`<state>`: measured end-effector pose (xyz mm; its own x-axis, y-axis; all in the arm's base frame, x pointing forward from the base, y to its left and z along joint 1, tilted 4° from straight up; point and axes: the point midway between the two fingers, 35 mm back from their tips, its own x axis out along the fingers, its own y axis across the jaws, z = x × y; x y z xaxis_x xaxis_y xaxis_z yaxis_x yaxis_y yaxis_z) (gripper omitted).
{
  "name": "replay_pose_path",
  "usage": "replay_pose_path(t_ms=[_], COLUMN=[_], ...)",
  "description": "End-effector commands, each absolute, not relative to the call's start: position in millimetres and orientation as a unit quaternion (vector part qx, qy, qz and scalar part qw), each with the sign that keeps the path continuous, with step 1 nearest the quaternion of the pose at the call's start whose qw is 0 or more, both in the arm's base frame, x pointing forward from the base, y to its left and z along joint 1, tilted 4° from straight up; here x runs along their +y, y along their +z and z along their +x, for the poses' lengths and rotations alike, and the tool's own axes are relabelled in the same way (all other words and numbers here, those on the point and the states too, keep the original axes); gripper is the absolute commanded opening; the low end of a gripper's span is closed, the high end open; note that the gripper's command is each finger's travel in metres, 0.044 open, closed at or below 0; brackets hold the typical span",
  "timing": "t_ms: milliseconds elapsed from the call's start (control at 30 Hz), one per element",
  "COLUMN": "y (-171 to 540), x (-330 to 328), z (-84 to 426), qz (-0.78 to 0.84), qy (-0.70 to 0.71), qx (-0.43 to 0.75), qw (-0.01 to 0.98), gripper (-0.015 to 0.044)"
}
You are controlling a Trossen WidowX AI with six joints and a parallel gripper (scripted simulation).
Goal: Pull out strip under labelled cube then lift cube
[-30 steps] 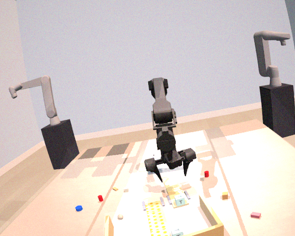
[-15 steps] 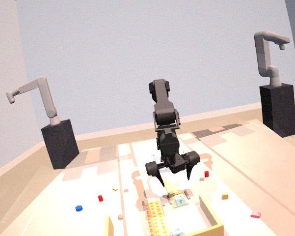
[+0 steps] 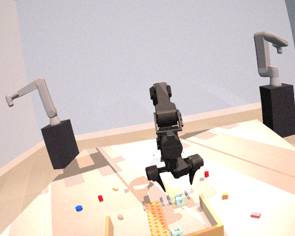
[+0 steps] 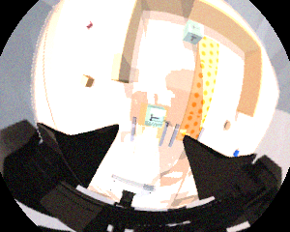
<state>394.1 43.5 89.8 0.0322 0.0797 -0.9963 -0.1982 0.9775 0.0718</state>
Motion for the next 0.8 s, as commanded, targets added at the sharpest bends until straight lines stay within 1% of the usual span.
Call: replay_pose_path(t_ms=[0, 233, 767], y=[91.9, 83.3, 57.2], x=[43.5, 44.2, 45.9], z=[405.2, 406.2, 407.6], qz=[-0.044, -0.044, -0.044], qy=[0.094, 0.094, 0.094], qx=[0.689, 0.689, 0.689], qw=[0.717, 0.717, 0.717], gripper=[0.044, 0.0256, 0.025])
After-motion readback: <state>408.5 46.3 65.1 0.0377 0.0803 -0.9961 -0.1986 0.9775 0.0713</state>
